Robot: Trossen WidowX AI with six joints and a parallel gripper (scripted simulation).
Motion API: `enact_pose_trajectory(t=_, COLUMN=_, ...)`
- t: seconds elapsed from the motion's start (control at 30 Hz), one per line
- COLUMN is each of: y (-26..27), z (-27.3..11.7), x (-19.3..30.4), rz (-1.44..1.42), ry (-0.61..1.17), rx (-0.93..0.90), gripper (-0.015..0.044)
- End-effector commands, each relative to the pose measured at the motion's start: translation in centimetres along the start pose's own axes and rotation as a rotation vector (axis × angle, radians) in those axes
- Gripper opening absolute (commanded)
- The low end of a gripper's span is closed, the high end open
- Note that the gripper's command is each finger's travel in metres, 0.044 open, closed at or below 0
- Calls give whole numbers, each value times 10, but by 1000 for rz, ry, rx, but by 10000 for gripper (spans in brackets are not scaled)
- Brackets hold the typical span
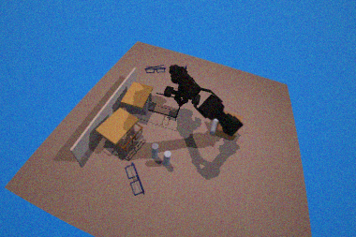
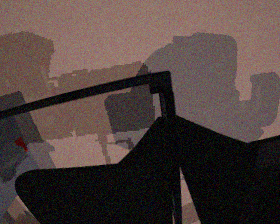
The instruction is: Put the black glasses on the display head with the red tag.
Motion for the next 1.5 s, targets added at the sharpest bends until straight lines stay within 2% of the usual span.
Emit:
enact_pose_trajectory(t=0.0, y=6, z=0, x=-2, rz=0, ry=1, rx=-6, gripper=0)
enact_pose_trajectory(t=1.47, y=70, z=-1, x=-12, rz=-2, ry=1, rx=-4, gripper=0)
Point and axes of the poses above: the point midway between the two fingers, 35 mm back from their tips, its own z axis out along the fingers, its own y axis across the jaws, x = y × z, the point moved 4 cm from there along -z, back along the fingers, and after that the axes turned 10 degrees about -z, right-handed, at the moved point
